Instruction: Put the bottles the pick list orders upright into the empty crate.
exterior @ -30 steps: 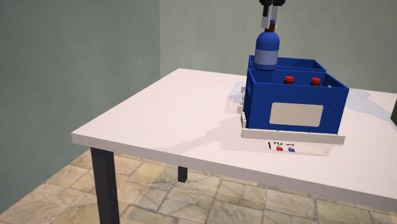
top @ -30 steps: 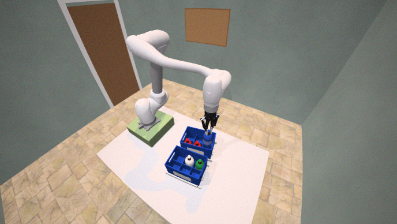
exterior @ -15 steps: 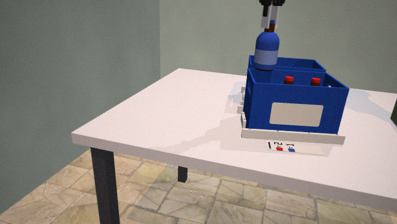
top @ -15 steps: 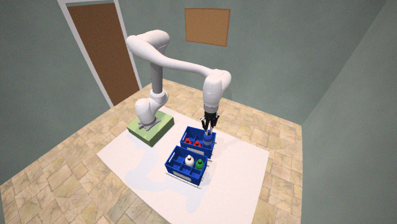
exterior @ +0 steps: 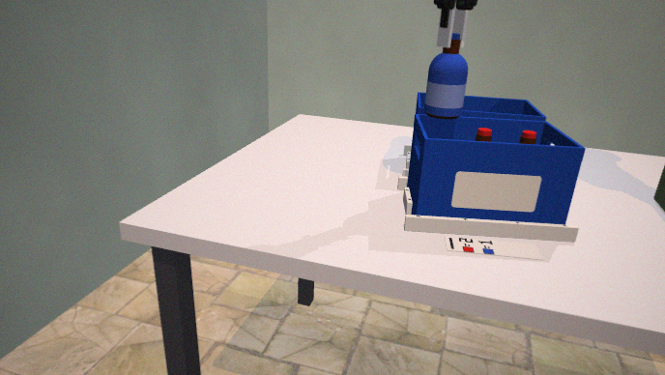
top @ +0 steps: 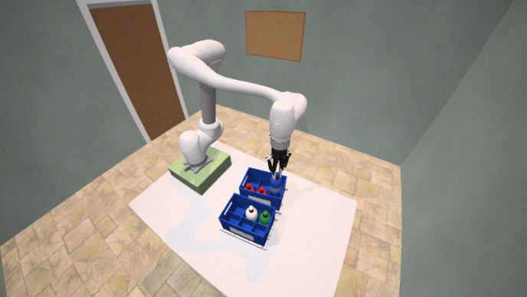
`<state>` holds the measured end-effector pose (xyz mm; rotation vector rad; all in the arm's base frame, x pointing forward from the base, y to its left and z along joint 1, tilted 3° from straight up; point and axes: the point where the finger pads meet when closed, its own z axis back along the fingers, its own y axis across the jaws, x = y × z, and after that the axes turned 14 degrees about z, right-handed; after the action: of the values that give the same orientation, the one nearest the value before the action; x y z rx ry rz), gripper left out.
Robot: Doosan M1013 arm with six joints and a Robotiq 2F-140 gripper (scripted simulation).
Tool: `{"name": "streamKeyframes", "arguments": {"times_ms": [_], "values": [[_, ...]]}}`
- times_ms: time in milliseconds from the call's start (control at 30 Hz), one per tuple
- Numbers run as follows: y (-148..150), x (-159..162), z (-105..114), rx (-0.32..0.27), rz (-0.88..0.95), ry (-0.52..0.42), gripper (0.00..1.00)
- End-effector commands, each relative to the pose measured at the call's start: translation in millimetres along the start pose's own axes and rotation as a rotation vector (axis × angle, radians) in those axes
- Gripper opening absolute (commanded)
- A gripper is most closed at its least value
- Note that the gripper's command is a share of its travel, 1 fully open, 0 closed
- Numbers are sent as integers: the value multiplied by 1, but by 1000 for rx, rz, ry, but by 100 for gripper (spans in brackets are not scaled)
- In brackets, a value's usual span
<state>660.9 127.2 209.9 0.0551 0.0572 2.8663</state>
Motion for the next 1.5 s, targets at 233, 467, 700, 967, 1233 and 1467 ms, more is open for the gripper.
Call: {"name": "streamKeyframes", "arguments": {"times_ms": [233,467,700,967,1233,1467], "values": [[0,0,-1,0,0,0,0],[0,0,-6,0,0,0,0],[0,0,-13,0,0,0,0],[0,0,-19,0,0,0,0],[0,0,-27,0,0,0,0],[0,0,-34,0,0,0,0]]}}
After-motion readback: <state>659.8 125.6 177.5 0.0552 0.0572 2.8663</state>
